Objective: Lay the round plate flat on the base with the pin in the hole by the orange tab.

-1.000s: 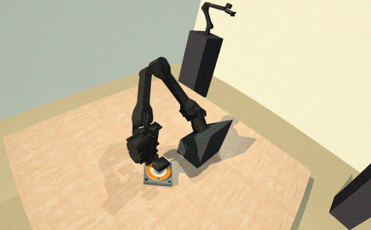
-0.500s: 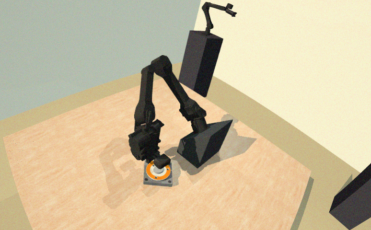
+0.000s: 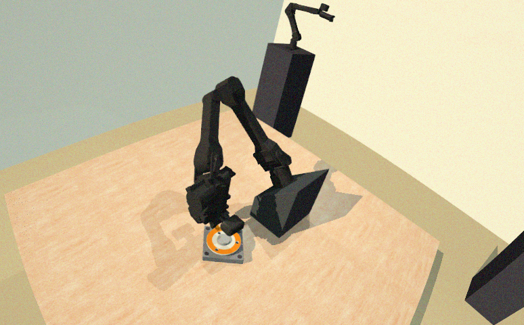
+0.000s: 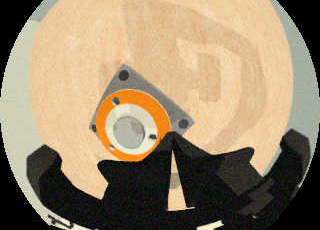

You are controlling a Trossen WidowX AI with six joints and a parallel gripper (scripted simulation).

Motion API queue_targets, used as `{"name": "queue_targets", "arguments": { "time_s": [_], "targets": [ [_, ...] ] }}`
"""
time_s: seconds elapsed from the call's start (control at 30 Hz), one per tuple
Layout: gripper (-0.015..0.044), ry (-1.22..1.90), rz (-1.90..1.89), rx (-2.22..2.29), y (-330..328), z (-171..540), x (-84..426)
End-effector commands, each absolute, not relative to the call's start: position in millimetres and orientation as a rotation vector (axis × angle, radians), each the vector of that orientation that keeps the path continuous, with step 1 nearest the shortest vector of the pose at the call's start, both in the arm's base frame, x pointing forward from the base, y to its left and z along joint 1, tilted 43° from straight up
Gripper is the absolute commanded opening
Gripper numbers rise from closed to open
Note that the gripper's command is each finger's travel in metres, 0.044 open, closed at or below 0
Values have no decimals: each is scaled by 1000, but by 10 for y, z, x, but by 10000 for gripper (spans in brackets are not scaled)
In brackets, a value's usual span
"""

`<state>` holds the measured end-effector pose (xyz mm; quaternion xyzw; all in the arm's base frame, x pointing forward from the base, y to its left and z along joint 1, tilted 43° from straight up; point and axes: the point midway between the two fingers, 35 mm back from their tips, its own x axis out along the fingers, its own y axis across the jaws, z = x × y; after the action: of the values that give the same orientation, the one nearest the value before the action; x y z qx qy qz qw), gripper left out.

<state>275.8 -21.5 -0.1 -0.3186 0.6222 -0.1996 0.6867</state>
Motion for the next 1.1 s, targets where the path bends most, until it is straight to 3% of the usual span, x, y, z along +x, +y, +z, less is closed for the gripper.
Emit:
{"name": "queue_targets", "arguments": {
  "time_s": [0.0,1.07],
  "targets": [
    [0,1404,-444,-710,-225,-15,2677],
    [0,1405,-444,-711,-199,-63,2487]
  ]
}}
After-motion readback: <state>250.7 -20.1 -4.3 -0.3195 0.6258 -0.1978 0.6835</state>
